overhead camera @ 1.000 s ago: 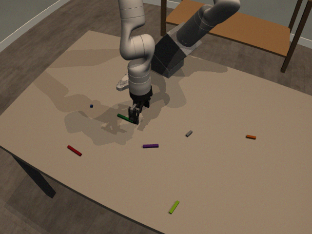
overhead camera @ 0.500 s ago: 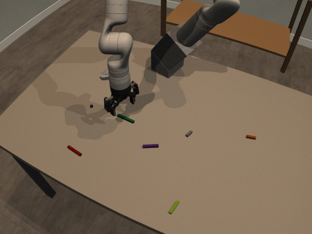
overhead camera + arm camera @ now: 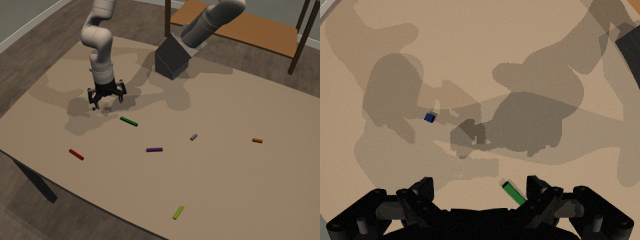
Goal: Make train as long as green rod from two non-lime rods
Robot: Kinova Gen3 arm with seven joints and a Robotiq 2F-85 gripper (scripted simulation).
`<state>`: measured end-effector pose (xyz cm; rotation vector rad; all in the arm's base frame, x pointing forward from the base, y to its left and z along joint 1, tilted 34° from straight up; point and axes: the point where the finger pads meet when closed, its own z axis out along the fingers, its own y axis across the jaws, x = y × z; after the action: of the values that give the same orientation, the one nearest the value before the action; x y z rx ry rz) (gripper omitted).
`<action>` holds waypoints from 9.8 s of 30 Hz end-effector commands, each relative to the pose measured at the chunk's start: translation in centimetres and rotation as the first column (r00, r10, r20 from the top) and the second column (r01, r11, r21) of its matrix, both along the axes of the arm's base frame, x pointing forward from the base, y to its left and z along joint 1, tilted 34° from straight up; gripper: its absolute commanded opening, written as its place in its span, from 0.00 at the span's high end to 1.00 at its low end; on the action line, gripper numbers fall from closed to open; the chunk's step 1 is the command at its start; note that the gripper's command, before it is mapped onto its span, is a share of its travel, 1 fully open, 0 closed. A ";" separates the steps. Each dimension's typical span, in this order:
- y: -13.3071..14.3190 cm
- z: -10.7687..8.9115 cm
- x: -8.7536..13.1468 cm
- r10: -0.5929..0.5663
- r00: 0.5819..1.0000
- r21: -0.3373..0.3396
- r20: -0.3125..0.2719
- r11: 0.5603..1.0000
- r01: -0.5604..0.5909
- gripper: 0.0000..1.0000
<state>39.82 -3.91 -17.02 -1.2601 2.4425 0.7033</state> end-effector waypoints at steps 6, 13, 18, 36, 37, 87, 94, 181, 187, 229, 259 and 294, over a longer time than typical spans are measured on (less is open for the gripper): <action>-0.1 0.0 0.0 -0.003 1.000 0.001 0.000 1.000 0.003 0.00; -0.1 0.0 0.0 -0.003 1.000 0.001 0.000 1.000 0.003 0.00; -0.1 0.0 0.0 -0.003 1.000 0.001 0.000 1.000 0.003 0.00; -0.1 0.0 0.0 -0.003 1.000 0.001 0.000 1.000 0.003 0.00; -0.1 0.0 0.0 -0.003 1.000 0.001 0.000 1.000 0.003 0.00; 0.1 0.0 0.4 0.030 0.999 0.002 0.021 1.000 -0.030 0.00; 0.6 0.2 1.6 0.126 0.988 -0.001 0.084 0.992 -0.126 0.00; 1.9 2.1 15.7 0.857 0.005 -0.501 0.515 0.306 -0.809 0.00; 1.9 2.1 15.7 0.857 0.005 -0.501 0.515 0.306 -0.809 0.00; 1.9 2.1 15.7 0.857 0.005 -0.501 0.515 0.306 -0.809 0.00; 2.2 2.1 15.6 0.817 -0.323 -0.646 0.478 0.078 -0.759 0.00; 2.1 2.1 15.7 0.186 -0.982 -0.919 0.022 -0.382 -0.093 0.00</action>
<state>55.45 -1.76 -14.90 -2.4083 -0.9679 -0.3442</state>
